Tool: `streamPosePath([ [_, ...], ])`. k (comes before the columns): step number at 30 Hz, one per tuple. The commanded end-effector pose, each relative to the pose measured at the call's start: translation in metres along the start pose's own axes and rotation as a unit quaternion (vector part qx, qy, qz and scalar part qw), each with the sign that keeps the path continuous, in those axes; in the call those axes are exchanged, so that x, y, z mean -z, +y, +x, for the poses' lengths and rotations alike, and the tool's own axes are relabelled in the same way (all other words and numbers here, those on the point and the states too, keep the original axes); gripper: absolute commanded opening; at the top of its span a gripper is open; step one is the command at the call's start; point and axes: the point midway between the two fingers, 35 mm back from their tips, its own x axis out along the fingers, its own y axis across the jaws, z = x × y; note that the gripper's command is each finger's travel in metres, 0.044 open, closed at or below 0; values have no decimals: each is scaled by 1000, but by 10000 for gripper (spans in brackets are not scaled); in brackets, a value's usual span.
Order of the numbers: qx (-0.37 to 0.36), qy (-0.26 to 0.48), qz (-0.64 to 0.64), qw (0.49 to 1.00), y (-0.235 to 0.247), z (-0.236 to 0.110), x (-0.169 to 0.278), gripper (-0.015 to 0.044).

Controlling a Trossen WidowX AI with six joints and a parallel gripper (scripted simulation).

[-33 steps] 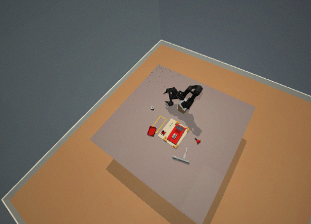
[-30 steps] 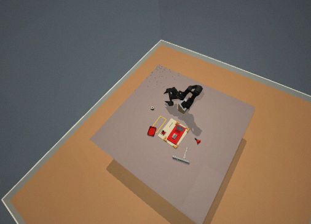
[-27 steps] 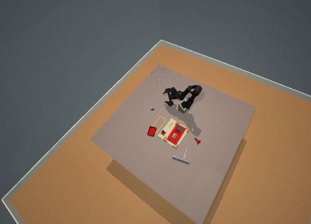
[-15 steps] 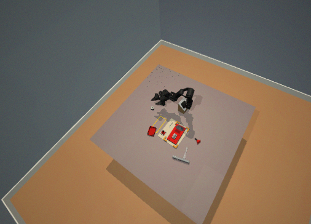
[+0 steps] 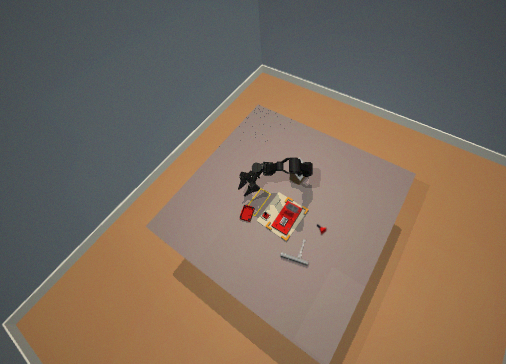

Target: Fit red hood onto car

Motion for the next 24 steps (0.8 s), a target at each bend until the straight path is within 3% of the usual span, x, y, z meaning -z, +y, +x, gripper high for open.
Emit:
streamPosePath([
  [1, -72, 51, -152, 984, 22, 29, 18, 440],
  [6, -175, 96, -334, 921, 46, 59, 50, 440],
  [24, -178, 98, -339, 918, 45, 64, 55, 440],
])
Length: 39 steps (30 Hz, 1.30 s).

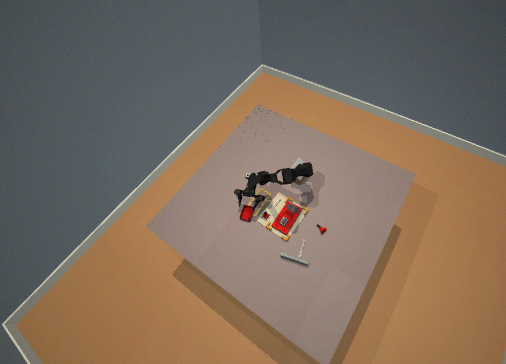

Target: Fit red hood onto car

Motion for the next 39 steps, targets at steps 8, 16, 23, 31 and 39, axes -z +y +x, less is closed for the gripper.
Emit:
streamPosePath([
  [8, 1, 0, 3, 1000, -1, 5, 6, 440],
  [16, 2, 1, 4, 1000, -1, 9, 10, 440],
  [23, 2, 1, 6, 1000, -2, 12, 14, 440],
  [31, 2, 1, 7, 1000, -2, 16, 18, 440],
  [39, 2, 1, 9, 1000, -2, 20, 22, 440],
])
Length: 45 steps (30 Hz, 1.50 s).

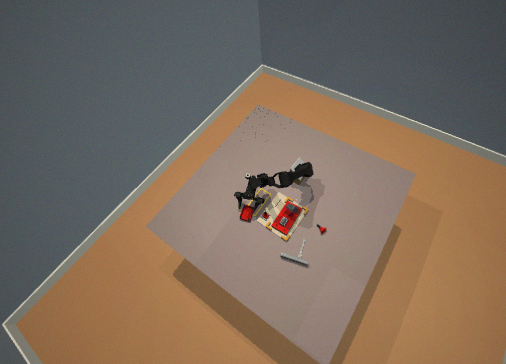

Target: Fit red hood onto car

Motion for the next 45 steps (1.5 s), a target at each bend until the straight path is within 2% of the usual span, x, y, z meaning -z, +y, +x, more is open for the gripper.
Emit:
streamPosePath([
  [1, 1, 0, 2, 1000, 0, 2, 2, 440],
  [45, 2, 4, 7, 1000, -1, 17, 22, 440],
])
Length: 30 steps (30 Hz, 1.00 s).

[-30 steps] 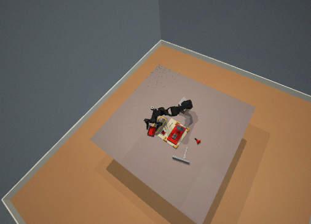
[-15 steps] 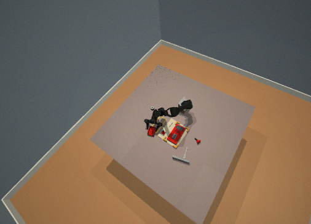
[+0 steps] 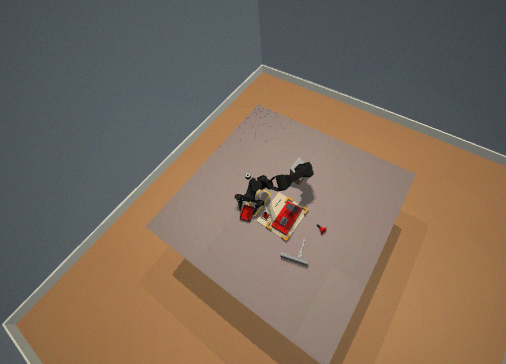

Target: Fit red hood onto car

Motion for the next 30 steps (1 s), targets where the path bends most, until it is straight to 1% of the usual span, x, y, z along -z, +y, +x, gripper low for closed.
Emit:
streamPosePath([
  [1, 1, 0, -1, 1000, 0, 1, 1, 440],
  [26, 2, 7, 0, 1000, -1, 8, 11, 440],
  [29, 1, 7, 3, 1000, 0, 7, 11, 361],
  [30, 1, 7, 3, 1000, 0, 7, 11, 355],
])
